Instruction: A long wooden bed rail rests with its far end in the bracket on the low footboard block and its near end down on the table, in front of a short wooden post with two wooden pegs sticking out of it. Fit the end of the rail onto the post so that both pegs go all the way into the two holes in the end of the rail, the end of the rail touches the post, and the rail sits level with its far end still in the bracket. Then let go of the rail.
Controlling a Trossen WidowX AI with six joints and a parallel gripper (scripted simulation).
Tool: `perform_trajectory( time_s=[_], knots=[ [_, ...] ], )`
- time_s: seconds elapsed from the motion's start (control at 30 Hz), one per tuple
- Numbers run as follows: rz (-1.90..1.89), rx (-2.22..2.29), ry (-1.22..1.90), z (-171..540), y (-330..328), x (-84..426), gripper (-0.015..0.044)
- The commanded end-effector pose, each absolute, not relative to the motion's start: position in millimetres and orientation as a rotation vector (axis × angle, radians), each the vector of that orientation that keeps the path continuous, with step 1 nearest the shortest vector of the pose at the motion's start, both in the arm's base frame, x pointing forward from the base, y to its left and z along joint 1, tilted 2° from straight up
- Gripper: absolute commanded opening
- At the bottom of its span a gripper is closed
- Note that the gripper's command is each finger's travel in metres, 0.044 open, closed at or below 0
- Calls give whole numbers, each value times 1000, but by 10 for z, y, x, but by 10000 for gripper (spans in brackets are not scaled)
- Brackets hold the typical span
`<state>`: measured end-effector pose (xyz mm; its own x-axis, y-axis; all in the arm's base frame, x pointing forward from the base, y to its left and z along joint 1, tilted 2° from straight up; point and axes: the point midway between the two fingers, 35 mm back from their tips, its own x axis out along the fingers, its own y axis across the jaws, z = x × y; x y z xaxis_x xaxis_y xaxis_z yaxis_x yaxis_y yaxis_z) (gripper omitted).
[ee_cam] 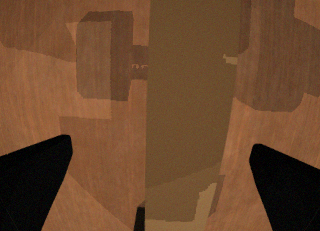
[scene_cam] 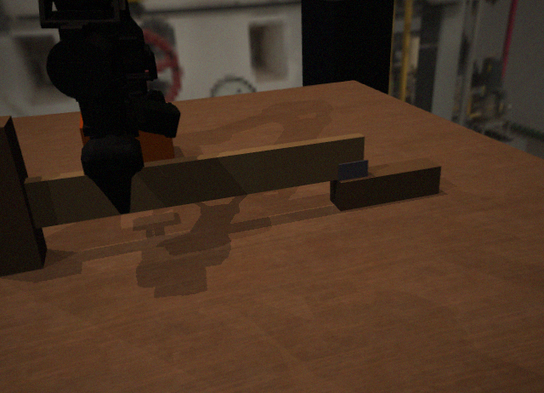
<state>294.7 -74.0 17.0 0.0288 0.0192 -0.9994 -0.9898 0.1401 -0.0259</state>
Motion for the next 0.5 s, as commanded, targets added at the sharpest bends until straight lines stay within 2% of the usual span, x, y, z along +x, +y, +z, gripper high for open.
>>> perform_trajectory(
  time_s=[0.0, 0.47],
  knots=[
    [1082, -1125, 1222, 407, -537, 2998, 440],
    [1082, -1125, 1222, 424, -520, 2998, 440]
  ],
)
